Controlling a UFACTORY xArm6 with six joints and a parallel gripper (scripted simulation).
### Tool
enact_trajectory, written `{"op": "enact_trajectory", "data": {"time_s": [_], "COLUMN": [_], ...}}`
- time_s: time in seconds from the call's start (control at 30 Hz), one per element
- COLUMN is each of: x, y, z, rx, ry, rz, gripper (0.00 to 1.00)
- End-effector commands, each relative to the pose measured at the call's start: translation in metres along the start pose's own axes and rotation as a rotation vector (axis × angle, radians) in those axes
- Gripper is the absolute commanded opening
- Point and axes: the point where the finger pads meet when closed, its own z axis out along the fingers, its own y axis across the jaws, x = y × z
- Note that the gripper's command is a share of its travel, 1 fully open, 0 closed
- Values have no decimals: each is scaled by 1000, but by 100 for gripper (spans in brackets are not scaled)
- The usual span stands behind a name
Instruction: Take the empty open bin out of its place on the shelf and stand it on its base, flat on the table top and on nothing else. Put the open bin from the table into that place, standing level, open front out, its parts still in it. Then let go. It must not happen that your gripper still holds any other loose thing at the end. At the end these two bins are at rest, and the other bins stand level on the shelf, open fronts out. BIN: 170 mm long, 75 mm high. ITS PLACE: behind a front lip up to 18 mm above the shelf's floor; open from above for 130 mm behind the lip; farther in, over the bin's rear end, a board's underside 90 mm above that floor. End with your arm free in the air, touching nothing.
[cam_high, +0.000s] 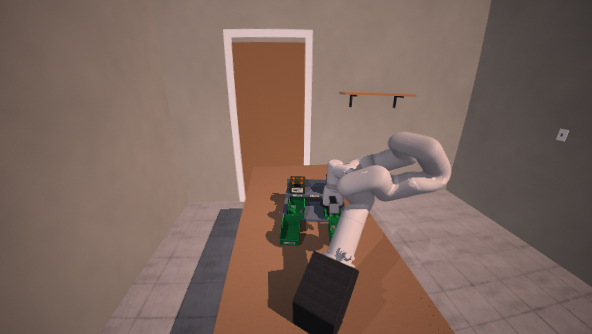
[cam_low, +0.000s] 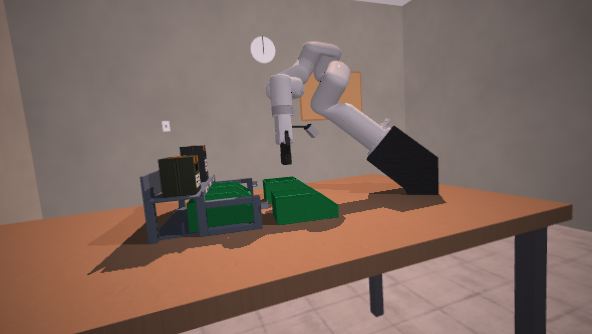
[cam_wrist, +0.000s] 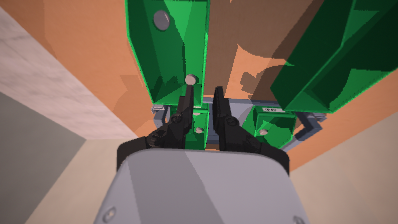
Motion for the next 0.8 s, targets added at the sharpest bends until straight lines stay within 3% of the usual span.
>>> {"op": "enact_trajectory", "data": {"time_s": [0.0,0.77], "x": [-2,-2], "y": [0,0], "z": [6,43], "rx": [-3,-3], "ry": [-1,-1], "rz": [1,1], "gripper": [26,26]}}
